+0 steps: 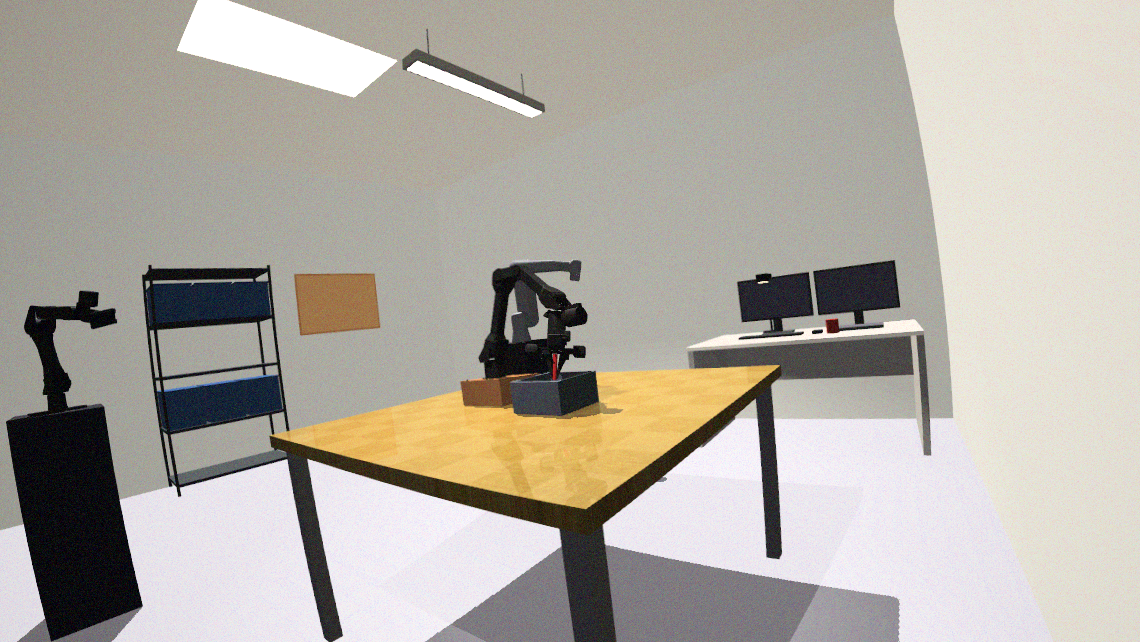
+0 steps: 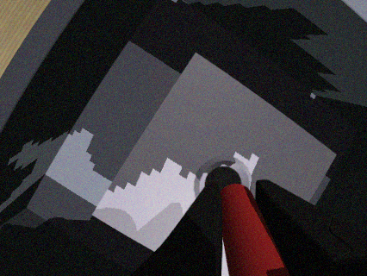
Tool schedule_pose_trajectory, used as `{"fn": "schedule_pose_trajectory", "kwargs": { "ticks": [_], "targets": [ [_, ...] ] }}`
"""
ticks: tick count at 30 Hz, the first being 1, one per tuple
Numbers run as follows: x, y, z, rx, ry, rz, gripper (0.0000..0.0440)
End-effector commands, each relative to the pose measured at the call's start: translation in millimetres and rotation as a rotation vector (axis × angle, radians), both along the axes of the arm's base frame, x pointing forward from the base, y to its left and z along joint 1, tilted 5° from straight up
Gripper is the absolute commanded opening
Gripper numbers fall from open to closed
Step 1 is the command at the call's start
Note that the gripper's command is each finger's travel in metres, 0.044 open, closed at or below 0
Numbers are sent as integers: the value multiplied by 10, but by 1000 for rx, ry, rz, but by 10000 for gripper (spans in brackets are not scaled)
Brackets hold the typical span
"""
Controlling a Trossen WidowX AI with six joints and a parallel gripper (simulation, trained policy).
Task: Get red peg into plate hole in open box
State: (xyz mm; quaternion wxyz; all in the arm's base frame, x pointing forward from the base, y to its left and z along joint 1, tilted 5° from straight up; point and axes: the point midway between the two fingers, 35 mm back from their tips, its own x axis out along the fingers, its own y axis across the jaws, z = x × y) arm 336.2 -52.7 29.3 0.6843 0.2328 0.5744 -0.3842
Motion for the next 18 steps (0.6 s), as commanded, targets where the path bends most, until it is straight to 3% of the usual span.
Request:
{"fn": "schedule_pose_trajectory", "kwargs": {
  "ticks": [1, 5, 7, 18],
  "targets": [
    [-26, -13, -162, 38, 32, 39, 68],
    [-25, -30, -285, 66, 54, 56, 161],
    [14, -73, -294, 68, 57, 80, 169],
    [395, -167, -192, 135, 20, 79, 401]
  ]
}}
